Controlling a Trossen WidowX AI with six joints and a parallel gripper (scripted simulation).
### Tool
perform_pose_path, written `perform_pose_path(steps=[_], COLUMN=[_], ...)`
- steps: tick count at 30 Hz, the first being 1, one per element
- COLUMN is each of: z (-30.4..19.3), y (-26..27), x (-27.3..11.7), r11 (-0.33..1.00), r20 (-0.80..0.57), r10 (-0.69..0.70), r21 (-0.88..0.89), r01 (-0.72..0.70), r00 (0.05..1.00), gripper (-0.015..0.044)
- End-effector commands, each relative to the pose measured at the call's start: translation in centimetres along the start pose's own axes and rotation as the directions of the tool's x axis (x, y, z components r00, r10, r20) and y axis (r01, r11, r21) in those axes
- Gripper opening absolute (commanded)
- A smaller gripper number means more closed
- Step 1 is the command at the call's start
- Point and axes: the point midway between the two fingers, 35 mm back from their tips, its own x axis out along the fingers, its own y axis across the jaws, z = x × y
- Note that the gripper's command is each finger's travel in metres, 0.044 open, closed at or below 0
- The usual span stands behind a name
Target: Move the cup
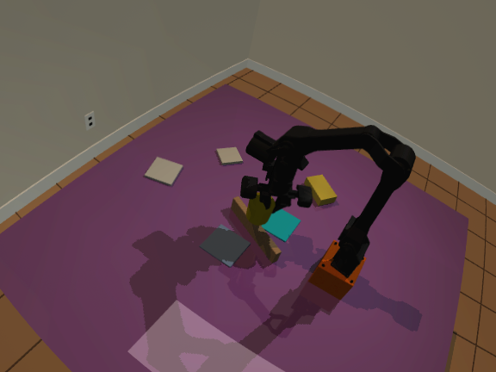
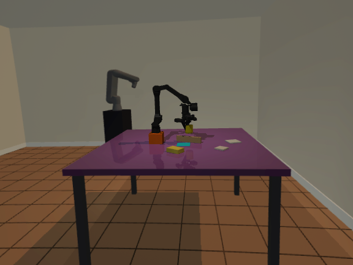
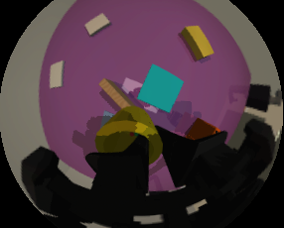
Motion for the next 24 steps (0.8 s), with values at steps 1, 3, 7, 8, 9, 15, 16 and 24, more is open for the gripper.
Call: perform_pose_path(steps=[1, 3, 7, 8, 9, 15, 16, 24], z=[0.4, 0.6, 1.1, 1.2, 1.4, 2.0, 2.2, 3.1], y=[-0.8, -1.1, -1.7, -1.8, -1.9, -2.8, -2.9, -4.1], x=[0.0, 0.0, 0.0, 0.0, 0.0, 0.0, 0.0, -0.1], r11=[1.000, 1.000, 1.000, 1.000, 1.000, 1.000, 1.000, 1.000], r20=[-0.002, -0.002, -0.002, -0.001, -0.001, -0.001, 0.000, 0.001], r10=[-0.002, -0.002, -0.003, -0.003, -0.003, -0.004, -0.004, -0.005], r21=[-0.003, -0.003, -0.003, -0.003, -0.003, -0.003, -0.003, -0.003], r01=[0.002, 0.002, 0.003, 0.003, 0.003, 0.004, 0.004, 0.005], r00=[1.000, 1.000, 1.000, 1.000, 1.000, 1.000, 1.000, 1.000], gripper=[0.0000, 0.0000, 0.0000, 0.0000, 0.0000, 0.0000, 0.0000, 0.0000])
